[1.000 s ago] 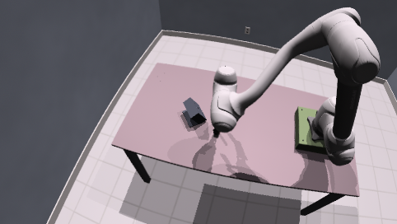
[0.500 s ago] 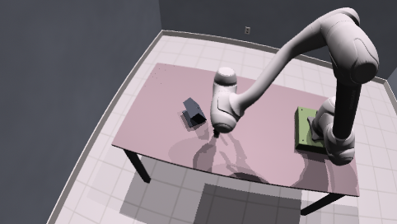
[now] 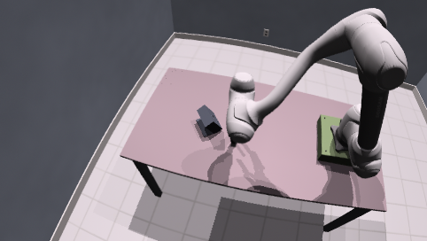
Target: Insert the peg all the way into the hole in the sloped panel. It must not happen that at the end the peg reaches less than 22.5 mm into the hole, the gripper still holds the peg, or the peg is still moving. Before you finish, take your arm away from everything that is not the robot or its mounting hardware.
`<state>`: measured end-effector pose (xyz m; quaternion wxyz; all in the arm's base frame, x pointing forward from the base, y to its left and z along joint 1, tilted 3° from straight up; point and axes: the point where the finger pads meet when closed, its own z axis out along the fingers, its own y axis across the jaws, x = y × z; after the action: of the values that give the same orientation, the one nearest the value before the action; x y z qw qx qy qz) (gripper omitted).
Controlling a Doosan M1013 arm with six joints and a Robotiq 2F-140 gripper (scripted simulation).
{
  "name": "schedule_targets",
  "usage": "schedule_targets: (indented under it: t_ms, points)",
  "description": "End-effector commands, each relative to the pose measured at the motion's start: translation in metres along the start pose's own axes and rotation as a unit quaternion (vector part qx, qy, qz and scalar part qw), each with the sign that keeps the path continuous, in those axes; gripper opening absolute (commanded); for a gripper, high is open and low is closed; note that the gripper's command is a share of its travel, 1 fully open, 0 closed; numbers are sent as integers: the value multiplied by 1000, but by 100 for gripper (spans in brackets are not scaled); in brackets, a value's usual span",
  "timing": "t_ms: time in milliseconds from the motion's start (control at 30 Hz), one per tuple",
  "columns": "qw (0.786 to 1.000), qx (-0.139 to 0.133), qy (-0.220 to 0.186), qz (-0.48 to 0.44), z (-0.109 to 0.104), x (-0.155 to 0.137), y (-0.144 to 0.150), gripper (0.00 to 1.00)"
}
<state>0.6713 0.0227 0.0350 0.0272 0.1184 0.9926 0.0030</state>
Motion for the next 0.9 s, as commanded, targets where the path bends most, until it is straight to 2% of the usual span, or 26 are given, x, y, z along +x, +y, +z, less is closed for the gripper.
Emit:
schedule_targets:
  t_ms: [0,867]
  points:
    - [1000,0,0,0,0,0,0,64]
    - [1000,0,0,0,0,0,0,22]
